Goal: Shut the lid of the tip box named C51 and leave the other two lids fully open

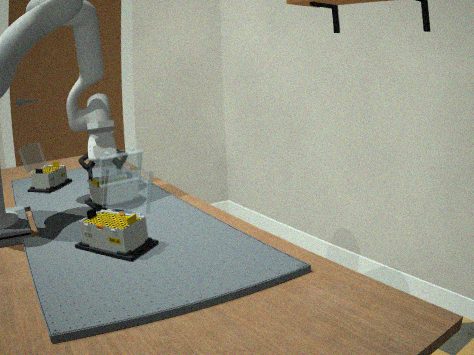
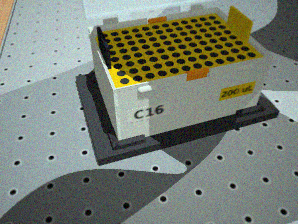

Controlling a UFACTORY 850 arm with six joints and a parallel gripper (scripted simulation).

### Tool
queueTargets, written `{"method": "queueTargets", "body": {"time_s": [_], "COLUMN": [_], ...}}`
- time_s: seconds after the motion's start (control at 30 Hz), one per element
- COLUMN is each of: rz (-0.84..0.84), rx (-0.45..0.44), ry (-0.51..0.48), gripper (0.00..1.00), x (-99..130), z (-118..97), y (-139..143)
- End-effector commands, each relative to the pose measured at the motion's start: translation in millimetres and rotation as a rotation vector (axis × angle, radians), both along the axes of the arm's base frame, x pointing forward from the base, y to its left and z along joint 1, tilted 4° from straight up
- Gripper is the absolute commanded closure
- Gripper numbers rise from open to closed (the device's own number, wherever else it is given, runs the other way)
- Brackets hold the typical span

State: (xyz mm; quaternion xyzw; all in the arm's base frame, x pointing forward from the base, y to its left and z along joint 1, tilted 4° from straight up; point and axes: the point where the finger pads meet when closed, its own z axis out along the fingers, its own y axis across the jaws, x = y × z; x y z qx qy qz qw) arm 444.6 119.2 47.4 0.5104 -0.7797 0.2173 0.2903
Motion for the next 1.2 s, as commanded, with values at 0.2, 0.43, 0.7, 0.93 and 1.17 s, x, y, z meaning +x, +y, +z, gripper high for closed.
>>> {"method": "queueTargets", "body": {"time_s": [0.2, 0.43, 0.7, 0.93, 1.17], "rz": [0.000, 0.000, 0.000, 0.000, 0.000], "rx": [0.001, 0.001, 0.001, 0.001, 0.001], "ry": [-0.001, -0.001, -0.001, -0.001, -0.001], "gripper": [0.00, 0.00, 0.00, 0.00, 0.00], "x": [1, 0, -2, -4, -6], "z": [1, 16, 55, 80, 115], "y": [0, 0, -1, -2, -3]}}
